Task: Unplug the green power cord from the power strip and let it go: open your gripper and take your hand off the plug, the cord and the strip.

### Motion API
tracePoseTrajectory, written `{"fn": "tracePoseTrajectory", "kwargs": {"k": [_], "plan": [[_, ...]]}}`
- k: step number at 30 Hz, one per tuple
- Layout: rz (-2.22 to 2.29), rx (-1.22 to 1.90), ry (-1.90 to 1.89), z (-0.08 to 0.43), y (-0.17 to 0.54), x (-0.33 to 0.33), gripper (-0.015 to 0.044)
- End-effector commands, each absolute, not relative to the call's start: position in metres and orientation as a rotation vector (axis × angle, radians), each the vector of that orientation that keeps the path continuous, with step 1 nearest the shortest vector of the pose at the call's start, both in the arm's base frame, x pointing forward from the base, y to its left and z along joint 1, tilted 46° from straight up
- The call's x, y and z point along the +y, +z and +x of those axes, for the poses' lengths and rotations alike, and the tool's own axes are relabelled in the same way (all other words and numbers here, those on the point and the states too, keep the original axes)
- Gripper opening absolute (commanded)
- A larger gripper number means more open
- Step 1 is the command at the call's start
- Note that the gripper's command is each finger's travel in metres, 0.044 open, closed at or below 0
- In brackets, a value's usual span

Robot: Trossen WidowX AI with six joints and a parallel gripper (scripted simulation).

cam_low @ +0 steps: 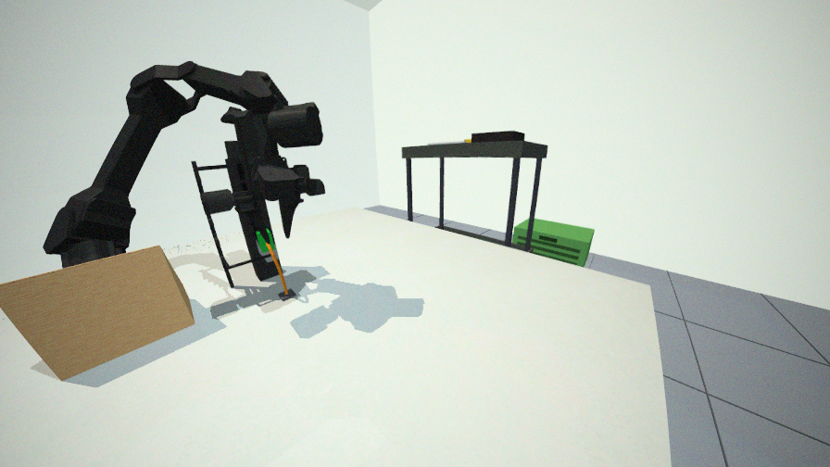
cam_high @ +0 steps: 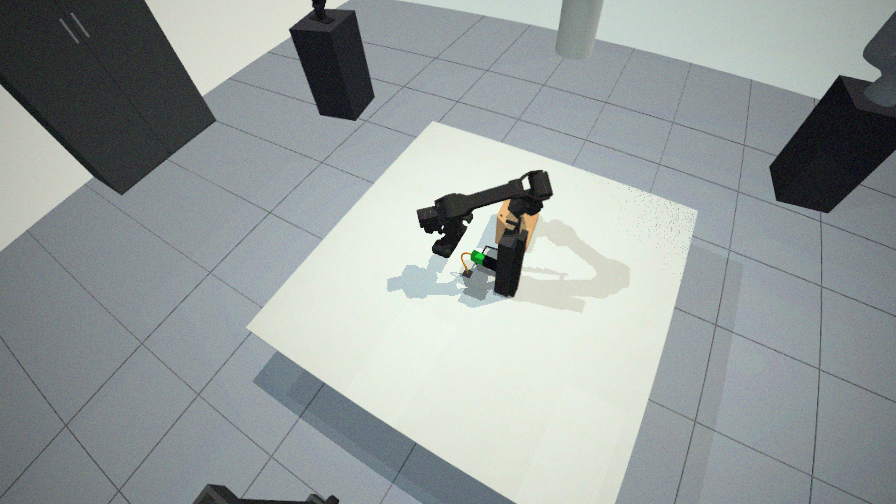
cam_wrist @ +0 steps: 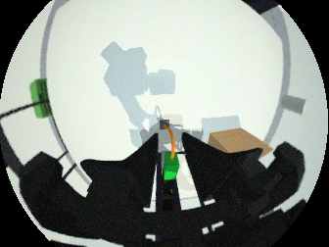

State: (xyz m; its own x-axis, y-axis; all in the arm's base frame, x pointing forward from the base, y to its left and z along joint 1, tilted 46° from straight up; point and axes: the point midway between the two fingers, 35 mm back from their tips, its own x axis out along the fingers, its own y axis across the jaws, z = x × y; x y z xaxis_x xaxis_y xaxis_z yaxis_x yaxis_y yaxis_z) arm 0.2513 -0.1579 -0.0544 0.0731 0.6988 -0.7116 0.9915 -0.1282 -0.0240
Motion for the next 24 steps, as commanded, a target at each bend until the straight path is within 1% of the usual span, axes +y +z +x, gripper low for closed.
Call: {"fn": "tracePoseTrajectory", "kwargs": {"k": [1, 11, 12, 19, 24], "plan": [[1.882, 1.671, -0.81, 0.251, -0.054, -0.158, 0.016], [1.882, 1.671, -0.81, 0.251, -0.054, -0.158, 0.0423], [1.881, 1.671, -0.81, 0.251, -0.055, -0.16, 0.044], [1.874, 1.668, -0.814, 0.245, -0.083, -0.204, 0.044], [1.873, 1.668, -0.814, 0.244, -0.087, -0.209, 0.044]]}}
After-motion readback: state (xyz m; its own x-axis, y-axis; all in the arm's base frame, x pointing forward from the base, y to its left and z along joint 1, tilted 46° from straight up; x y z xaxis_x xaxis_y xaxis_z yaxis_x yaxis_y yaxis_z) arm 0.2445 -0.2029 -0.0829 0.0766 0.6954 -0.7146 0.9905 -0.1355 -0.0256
